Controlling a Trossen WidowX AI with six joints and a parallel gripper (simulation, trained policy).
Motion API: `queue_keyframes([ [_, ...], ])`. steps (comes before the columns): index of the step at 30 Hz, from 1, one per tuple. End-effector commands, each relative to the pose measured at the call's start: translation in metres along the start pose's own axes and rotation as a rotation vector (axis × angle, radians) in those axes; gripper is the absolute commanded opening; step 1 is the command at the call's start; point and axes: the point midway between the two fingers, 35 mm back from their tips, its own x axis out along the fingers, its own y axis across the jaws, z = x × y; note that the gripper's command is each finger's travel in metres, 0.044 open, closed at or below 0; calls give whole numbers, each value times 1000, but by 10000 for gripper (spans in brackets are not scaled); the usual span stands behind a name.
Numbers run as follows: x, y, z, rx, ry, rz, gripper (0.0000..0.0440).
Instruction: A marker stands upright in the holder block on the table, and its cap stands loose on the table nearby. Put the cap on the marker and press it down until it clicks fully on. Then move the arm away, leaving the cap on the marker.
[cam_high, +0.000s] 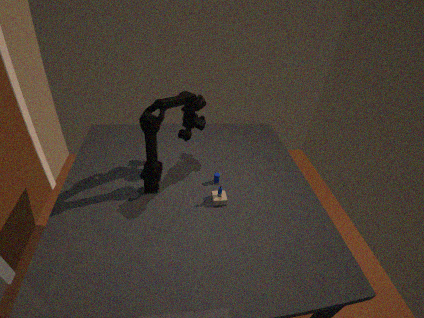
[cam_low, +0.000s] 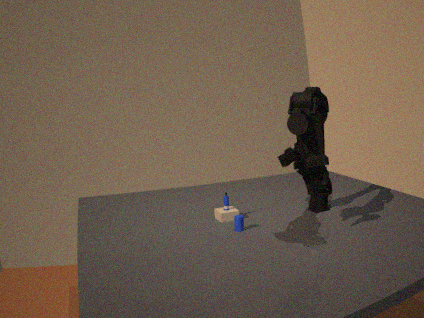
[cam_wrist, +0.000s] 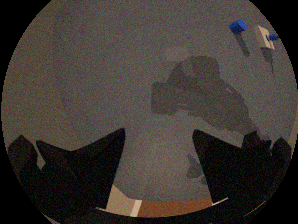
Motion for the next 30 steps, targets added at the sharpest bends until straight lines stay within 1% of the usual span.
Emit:
queue_keyframes([
  [1,0,-2,14,21,1,-10,333],
  [30,2,-52,106,156,-3,-109,328],
])
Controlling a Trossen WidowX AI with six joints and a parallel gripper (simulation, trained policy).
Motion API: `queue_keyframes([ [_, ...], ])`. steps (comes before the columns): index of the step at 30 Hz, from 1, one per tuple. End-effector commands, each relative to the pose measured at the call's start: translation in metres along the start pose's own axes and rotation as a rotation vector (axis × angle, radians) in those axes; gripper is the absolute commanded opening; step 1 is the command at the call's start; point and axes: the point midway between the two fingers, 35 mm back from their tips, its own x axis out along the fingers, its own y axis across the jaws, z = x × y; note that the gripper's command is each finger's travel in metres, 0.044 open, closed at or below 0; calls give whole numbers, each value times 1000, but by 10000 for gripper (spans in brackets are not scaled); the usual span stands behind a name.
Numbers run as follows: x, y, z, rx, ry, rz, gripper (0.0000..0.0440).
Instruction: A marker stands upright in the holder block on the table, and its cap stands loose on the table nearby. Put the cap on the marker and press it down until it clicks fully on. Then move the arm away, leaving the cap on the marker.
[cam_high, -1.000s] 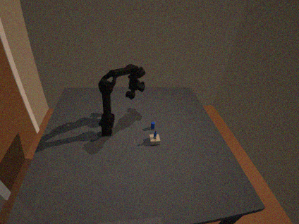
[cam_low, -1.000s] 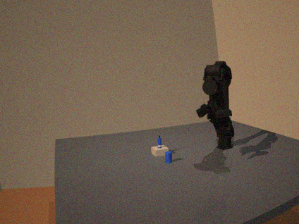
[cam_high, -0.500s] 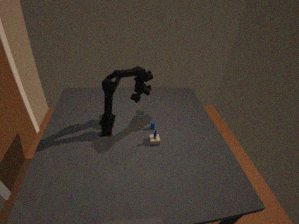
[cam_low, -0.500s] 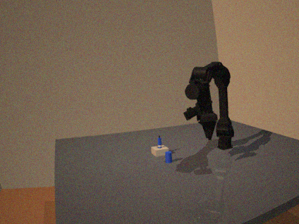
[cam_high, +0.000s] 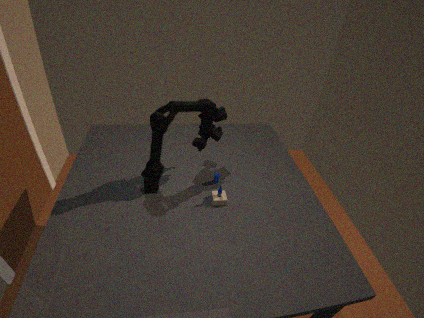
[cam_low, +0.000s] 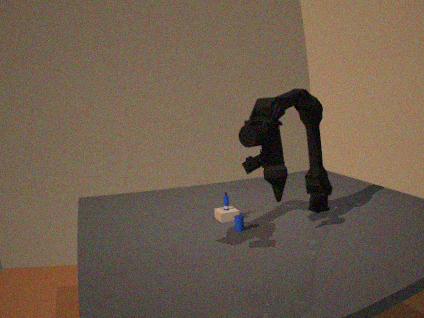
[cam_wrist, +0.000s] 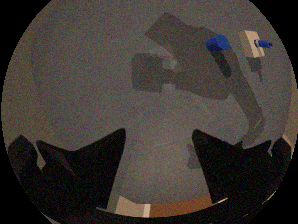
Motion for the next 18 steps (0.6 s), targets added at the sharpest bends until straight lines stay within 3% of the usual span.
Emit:
queue_keyframes([
  [1,0,-6,15,15,-5,-14,328],
  [18,3,-38,66,75,-12,-69,325],
])
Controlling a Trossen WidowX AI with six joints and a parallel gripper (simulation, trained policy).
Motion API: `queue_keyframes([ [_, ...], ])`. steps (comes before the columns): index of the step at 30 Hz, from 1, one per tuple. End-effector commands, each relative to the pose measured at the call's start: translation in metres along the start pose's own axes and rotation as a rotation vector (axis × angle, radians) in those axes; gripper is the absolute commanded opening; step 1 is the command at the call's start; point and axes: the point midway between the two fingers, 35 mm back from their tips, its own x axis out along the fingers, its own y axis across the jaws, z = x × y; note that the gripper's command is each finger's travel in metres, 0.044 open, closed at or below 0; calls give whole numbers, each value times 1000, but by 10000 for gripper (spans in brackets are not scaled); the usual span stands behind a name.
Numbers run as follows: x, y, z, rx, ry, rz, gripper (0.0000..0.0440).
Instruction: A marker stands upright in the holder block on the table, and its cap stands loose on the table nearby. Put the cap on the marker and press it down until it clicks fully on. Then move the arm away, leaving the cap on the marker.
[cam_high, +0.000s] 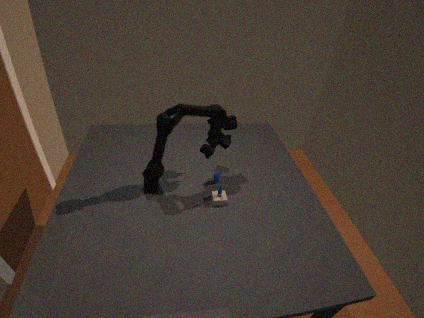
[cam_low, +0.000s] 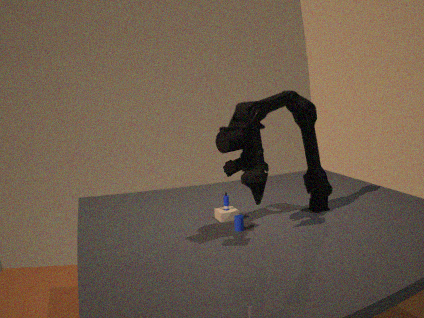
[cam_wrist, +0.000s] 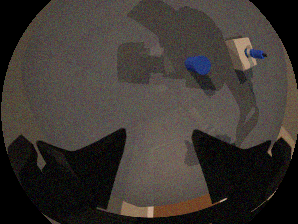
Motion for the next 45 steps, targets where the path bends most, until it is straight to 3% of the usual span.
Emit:
queue_keyframes([
  [1,1,-7,14,11,-4,-15,325],
  [25,26,-42,71,62,8,-78,312],
  [45,64,-59,72,32,83,-138,284],
])
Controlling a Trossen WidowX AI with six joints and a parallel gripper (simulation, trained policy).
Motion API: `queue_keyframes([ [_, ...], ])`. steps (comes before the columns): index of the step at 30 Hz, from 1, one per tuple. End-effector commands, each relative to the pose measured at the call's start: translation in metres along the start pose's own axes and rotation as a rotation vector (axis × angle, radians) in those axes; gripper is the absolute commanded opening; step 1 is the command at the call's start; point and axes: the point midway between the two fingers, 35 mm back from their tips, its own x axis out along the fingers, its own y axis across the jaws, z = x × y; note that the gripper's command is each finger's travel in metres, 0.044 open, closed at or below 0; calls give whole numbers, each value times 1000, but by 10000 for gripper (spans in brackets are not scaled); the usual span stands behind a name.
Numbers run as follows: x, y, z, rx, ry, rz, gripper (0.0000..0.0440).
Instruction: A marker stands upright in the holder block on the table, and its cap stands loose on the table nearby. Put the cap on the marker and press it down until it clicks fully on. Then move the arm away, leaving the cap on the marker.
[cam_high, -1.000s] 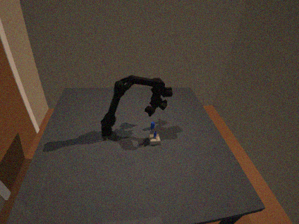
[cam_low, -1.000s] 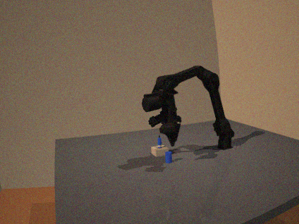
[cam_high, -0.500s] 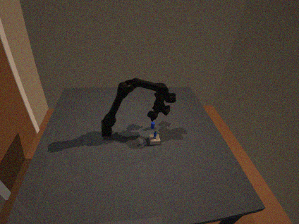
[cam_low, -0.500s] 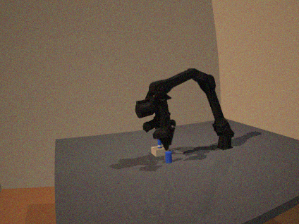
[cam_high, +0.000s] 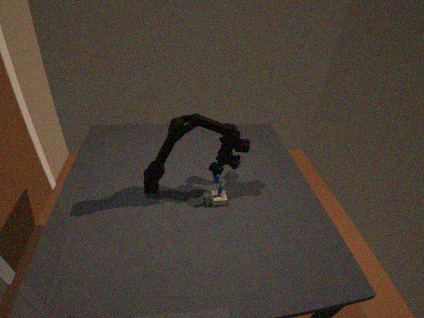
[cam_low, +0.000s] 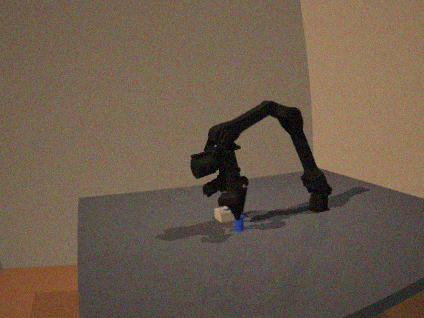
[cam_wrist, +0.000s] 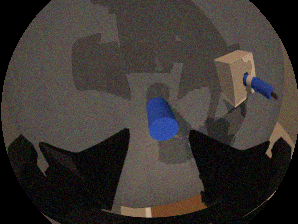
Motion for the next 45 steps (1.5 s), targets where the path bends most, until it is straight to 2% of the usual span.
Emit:
queue_keyframes([
  [1,15,-3,-1,-15,25,-22,282],
  [9,32,-5,0,-40,32,-38,261],
  [13,37,-5,0,-51,25,-44,234],
  [15,38,-6,1,-55,17,-45,197],
  [20,30,-6,2,-60,-13,-41,66],
  [21,27,-7,2,-57,-21,-37,57],
  [34,-24,-15,15,-37,-121,18,49],
  [45,-60,-44,25,24,-135,52,44],
])
